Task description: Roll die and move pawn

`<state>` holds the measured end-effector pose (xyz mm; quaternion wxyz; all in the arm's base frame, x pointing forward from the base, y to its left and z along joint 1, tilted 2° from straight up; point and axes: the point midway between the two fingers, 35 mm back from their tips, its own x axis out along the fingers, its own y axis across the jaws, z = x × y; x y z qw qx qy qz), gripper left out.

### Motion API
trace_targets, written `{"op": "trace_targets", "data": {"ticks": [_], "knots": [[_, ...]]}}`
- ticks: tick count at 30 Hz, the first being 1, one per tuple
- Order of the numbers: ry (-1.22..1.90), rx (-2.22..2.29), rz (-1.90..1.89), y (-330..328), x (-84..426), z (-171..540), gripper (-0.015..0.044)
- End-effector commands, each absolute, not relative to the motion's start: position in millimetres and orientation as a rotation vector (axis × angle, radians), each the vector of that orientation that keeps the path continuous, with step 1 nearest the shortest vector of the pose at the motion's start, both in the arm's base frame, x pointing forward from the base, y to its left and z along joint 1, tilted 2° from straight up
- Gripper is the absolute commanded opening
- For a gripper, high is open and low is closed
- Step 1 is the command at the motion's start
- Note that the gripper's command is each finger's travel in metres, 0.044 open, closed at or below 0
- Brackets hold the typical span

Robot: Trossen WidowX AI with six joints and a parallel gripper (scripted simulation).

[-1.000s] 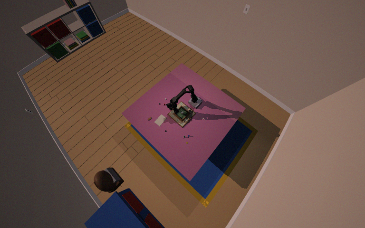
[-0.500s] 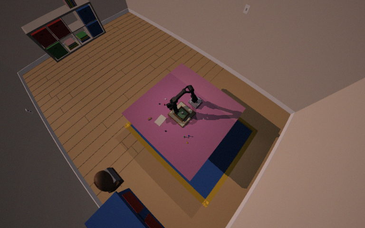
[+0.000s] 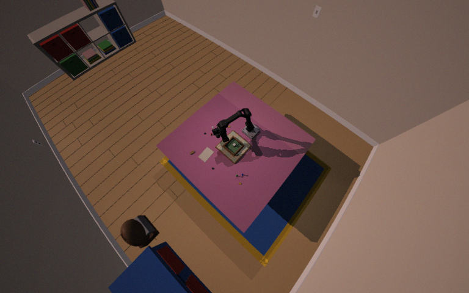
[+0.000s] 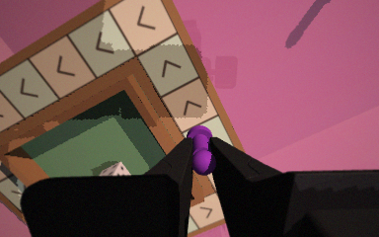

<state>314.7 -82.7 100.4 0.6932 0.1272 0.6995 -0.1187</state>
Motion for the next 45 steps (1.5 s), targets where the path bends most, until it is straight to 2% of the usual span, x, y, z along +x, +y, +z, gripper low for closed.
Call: {"op": "trace_targets", "data": {"ticks": [1,8,20,45], "knots": [[1.563,0.281,-0.266,-83,312,122,0.0000],[1.563,0.281,-0.266,-82,312,133,0.0000],[1.560,0.282,-0.265,-71,353,62,0.0000],[1.560,0.282,-0.265,-71,353,17,0.0000]]}}
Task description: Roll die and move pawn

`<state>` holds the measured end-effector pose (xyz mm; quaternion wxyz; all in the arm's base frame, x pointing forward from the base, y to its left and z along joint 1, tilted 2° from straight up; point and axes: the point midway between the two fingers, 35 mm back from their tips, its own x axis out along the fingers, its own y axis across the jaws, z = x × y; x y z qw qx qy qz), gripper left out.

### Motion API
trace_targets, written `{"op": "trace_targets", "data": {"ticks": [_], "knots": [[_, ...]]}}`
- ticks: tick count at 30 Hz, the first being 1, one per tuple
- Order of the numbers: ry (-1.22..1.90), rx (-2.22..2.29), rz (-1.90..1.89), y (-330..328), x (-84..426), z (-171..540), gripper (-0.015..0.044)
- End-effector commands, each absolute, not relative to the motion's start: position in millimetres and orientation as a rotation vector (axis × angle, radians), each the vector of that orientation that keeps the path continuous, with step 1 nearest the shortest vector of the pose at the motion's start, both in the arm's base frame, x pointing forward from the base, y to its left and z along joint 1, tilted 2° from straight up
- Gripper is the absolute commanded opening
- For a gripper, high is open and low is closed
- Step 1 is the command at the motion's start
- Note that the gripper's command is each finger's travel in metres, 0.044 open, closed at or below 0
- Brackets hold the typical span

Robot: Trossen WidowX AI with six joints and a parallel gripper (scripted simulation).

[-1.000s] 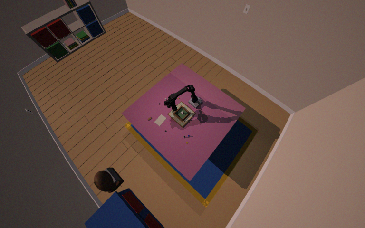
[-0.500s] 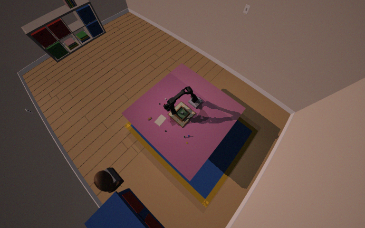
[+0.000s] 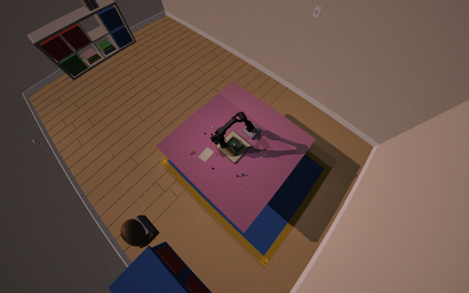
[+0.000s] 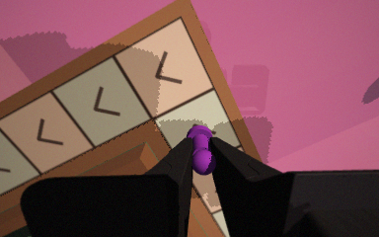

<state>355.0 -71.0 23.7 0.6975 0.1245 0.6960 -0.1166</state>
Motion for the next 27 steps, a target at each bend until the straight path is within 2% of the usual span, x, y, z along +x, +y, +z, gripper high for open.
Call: {"op": "trace_targets", "data": {"ticks": [1,7,17,23,24,27], "knots": [[1.560,0.282,-0.265,-71,353,16,0.0000],[1.560,0.282,-0.265,-70,353,8,0.0000],[1.551,0.278,-0.260,-71,355,17,0.0263],[1.560,0.282,-0.265,-71,355,64,0.0420],[1.560,0.282,-0.265,-71,355,64,0.0440],[1.562,0.267,-0.249,-66,349,70,0.0440]]}}
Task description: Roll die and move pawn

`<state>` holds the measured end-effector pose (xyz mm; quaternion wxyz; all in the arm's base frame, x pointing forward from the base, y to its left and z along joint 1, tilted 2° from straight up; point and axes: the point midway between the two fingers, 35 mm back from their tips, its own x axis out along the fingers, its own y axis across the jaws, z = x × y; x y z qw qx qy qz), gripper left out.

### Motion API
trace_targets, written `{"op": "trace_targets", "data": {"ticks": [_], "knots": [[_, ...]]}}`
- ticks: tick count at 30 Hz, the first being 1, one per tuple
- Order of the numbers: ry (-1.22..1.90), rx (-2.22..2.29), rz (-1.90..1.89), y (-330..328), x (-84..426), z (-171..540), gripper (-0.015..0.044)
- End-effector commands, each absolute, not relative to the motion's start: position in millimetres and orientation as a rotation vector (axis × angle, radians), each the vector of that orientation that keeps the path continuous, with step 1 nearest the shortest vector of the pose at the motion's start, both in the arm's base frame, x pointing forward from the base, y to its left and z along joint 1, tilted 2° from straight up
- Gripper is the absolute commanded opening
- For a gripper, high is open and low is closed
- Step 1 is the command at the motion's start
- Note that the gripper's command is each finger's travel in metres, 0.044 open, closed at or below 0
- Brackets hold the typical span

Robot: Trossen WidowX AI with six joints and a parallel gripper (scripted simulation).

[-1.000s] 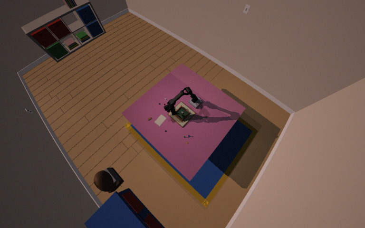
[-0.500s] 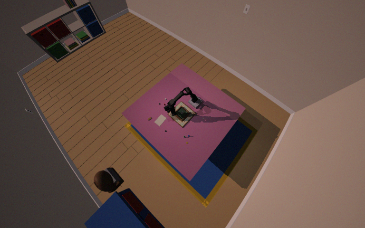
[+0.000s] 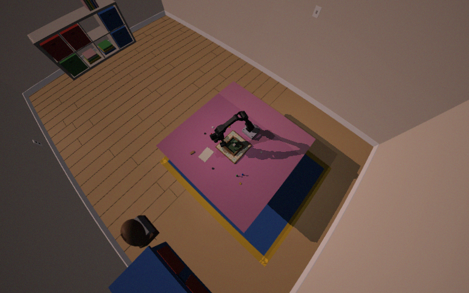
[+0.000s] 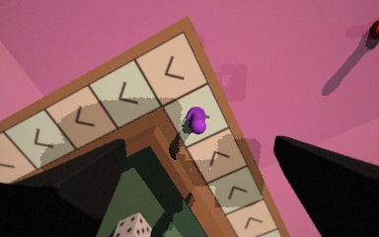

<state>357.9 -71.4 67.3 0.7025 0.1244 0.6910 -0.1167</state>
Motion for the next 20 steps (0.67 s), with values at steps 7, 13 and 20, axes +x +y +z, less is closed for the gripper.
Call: {"op": "trace_targets", "data": {"ticks": [7,13,20], "knots": [[1.579,0.110,-0.087,-19,274,120,0.0440],[1.586,-0.027,0.057,8,200,141,0.0440],[1.570,0.030,-0.011,-2,234,137,0.0440]]}}
